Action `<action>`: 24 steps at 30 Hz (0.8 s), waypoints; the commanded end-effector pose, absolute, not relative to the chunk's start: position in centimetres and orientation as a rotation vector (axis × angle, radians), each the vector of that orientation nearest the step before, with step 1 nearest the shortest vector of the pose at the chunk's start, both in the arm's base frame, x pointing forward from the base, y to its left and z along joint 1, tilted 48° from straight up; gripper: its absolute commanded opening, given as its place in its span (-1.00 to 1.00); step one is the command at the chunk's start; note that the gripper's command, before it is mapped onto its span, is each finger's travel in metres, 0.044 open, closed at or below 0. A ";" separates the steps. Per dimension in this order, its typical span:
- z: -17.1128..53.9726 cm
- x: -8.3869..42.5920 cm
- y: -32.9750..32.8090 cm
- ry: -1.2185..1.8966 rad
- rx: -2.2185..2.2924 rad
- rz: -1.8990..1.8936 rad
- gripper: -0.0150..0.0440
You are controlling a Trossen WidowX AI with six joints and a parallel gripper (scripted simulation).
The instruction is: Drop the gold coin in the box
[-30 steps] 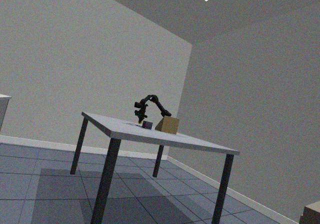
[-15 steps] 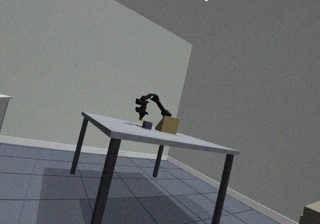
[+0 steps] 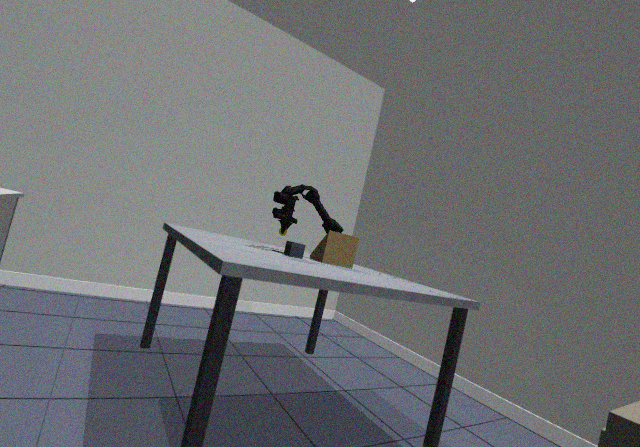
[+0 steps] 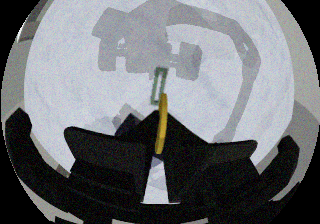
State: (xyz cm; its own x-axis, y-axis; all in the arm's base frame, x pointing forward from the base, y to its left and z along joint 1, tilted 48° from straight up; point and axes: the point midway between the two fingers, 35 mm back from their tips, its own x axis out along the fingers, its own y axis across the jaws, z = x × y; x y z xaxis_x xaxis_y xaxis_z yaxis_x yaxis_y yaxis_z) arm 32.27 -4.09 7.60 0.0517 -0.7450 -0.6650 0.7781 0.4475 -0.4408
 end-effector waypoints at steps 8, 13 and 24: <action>7.9 32.1 -4.3 1.161 -0.213 -0.989 -0.49; 8.0 32.1 -4.4 1.246 -0.348 -0.891 -0.49; 8.3 31.9 -4.6 1.412 -0.643 -0.656 -0.49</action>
